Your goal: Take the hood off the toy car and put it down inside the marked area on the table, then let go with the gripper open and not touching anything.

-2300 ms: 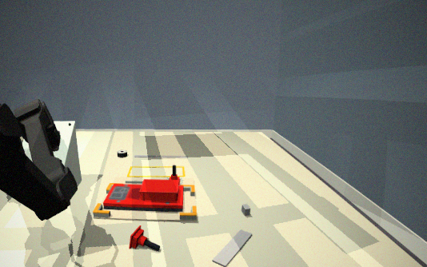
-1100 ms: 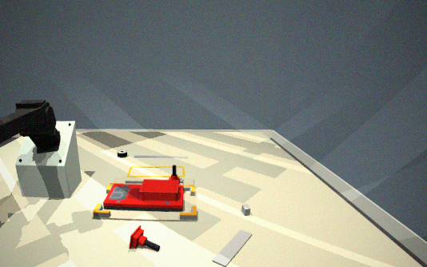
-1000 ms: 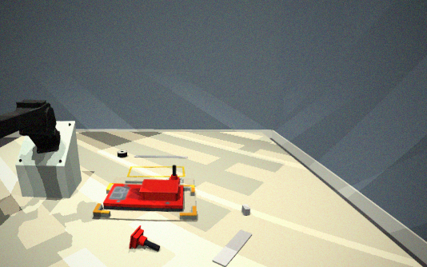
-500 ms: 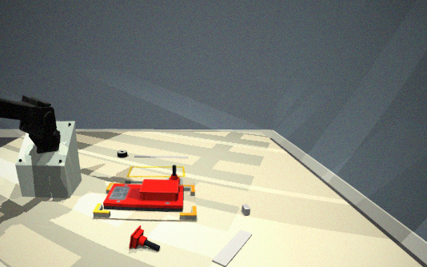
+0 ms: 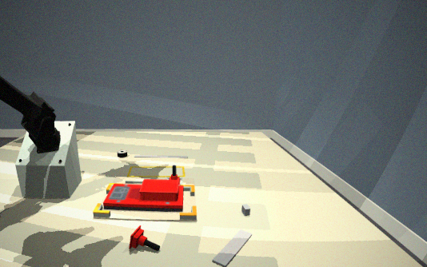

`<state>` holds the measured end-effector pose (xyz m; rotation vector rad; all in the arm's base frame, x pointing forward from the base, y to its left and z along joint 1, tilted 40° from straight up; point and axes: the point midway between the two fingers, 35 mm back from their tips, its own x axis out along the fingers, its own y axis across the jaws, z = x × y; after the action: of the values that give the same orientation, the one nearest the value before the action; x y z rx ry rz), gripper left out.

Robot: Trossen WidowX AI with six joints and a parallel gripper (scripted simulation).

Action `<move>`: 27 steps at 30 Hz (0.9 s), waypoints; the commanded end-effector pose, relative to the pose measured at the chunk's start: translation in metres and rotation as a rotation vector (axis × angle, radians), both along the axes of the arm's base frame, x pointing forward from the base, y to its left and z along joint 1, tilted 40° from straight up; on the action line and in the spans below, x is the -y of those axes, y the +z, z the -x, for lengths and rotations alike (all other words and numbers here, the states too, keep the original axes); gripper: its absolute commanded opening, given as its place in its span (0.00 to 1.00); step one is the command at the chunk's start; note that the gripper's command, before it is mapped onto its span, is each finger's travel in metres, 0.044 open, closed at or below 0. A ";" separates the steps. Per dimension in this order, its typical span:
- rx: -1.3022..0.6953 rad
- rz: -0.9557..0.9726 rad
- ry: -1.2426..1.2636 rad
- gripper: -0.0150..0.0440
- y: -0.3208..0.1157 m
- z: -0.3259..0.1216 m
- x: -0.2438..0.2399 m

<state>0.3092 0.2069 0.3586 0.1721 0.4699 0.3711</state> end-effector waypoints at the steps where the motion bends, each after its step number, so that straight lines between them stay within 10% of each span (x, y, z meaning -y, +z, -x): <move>1: -0.112 0.150 -0.151 1.00 -0.054 -0.036 0.035; 14: -0.503 0.521 -0.513 1.00 -0.197 -0.071 0.163; 27: -1.012 0.859 -0.742 1.00 -0.308 -0.010 0.301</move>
<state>0.3464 -0.0576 0.0783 -0.2656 1.2975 -0.6155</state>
